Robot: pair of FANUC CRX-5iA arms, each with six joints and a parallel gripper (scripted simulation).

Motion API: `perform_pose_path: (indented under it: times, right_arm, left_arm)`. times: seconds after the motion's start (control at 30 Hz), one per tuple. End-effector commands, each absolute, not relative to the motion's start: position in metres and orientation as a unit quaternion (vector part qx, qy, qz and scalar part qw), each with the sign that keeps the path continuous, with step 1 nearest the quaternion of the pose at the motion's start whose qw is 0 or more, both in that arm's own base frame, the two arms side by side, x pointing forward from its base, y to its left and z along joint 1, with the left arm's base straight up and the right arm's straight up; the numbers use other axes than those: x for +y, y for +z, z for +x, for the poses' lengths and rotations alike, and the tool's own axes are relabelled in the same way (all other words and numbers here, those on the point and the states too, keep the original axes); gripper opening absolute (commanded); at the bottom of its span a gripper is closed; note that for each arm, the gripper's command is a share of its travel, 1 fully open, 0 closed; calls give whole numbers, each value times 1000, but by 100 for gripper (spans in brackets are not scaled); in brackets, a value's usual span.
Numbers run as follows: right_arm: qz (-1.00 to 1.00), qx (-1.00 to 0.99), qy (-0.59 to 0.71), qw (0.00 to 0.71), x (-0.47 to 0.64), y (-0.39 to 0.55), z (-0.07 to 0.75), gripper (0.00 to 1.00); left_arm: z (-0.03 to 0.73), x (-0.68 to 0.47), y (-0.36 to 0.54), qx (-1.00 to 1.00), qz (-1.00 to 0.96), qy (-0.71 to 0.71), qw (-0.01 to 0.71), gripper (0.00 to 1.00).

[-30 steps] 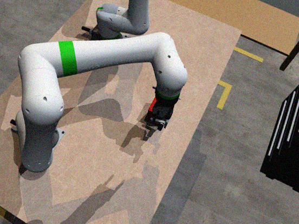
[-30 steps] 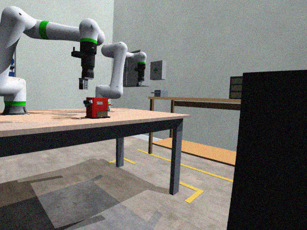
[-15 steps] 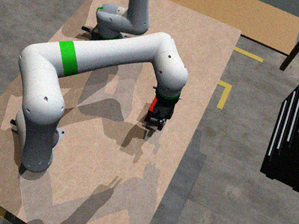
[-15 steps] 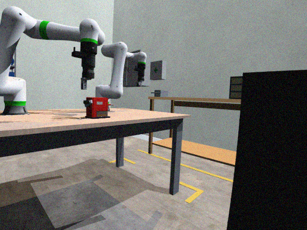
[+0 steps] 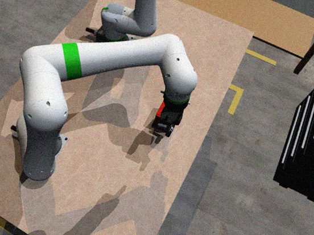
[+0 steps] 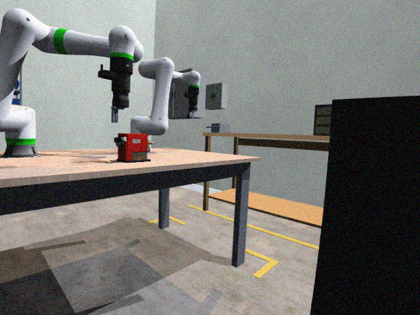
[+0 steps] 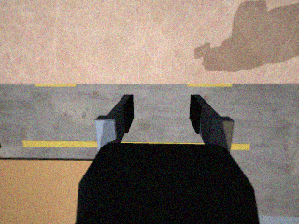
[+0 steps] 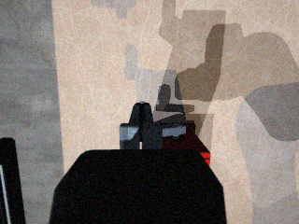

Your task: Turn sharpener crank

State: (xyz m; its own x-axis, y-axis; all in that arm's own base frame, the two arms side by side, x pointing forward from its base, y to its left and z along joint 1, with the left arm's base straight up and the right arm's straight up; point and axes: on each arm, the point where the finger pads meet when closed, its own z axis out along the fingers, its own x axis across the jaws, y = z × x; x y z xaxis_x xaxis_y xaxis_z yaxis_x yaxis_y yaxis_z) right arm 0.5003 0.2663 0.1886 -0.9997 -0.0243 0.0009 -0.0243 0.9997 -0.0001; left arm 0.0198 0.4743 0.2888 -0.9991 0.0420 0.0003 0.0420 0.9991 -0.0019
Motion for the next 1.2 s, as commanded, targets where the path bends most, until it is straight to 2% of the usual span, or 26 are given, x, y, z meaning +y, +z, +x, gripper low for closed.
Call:
perform_pose_path:
  times: [0.0, 0.43, 1.17]
  right_arm:
    - [12, -1000, 0, -1, 266, 190, 501, 0]
    - [-14, -1000, 0, -1, 266, 190, 500, 0]
    - [-388, -922, -1, 0, 260, 190, 483, 0]
  left_arm:
    - [20, 475, 290, -1000, -21, 0, 0, 100]
    - [20, 475, 290, -1000, -21, 0, 0, 100]
    - [20, 475, 290, -1000, -21, 0, 0, 100]
